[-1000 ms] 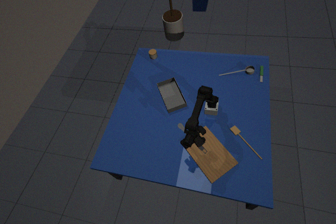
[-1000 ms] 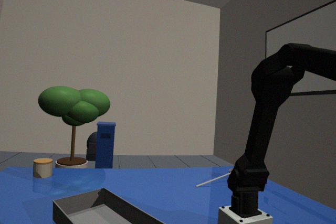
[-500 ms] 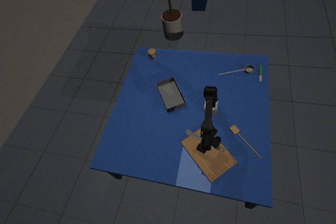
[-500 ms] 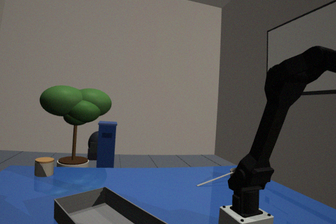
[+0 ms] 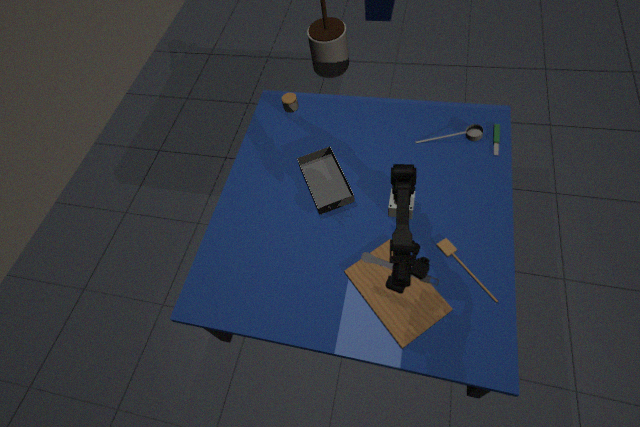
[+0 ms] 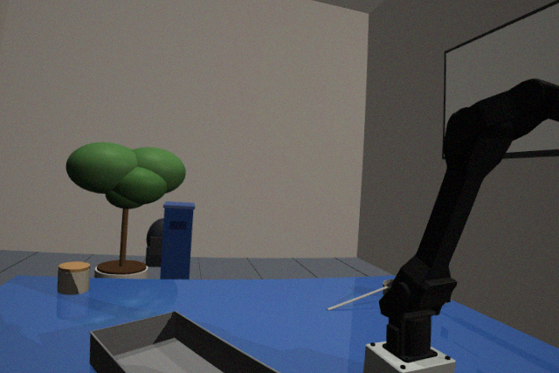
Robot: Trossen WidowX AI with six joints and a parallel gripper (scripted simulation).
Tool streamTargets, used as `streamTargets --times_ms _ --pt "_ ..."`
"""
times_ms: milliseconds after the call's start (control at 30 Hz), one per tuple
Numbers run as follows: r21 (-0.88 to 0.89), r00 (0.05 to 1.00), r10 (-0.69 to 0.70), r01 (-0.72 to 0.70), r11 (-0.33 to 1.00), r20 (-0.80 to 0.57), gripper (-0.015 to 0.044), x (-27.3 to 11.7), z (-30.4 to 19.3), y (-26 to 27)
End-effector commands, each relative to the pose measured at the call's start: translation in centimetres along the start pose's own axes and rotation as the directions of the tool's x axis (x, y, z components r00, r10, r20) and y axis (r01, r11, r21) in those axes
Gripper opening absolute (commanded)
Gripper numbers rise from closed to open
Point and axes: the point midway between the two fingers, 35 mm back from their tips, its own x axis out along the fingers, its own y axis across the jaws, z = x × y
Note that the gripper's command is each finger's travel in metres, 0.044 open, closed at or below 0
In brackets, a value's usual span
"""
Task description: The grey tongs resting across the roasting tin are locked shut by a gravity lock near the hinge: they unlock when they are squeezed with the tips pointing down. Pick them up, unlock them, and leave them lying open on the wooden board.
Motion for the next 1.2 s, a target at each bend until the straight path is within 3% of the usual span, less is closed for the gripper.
streamTargets --times_ms 0,333,700,800,1167 --pt "0.0 0.994 0.023 -0.024 1.0 0.103 -0.015 -0.4 -0.4 0.2" --pt "-0.023 0.899 0.063 -0.058 0.998 0.433 -0.015 -1.8 -1.0 0.5" --pt "-0.009 0.678 -0.007 0.02 1.0 0.735 -0.015 -5.1 -2.2 0.1" --pt "-0.001 0.641 -0.023 0.037 0.999 0.767 -0.015 -5.6 -2.4 0.0" --pt "-0.001 0.641 -0.023 0.037 0.999 0.767 -0.015 -5.6 -2.4 0.0"
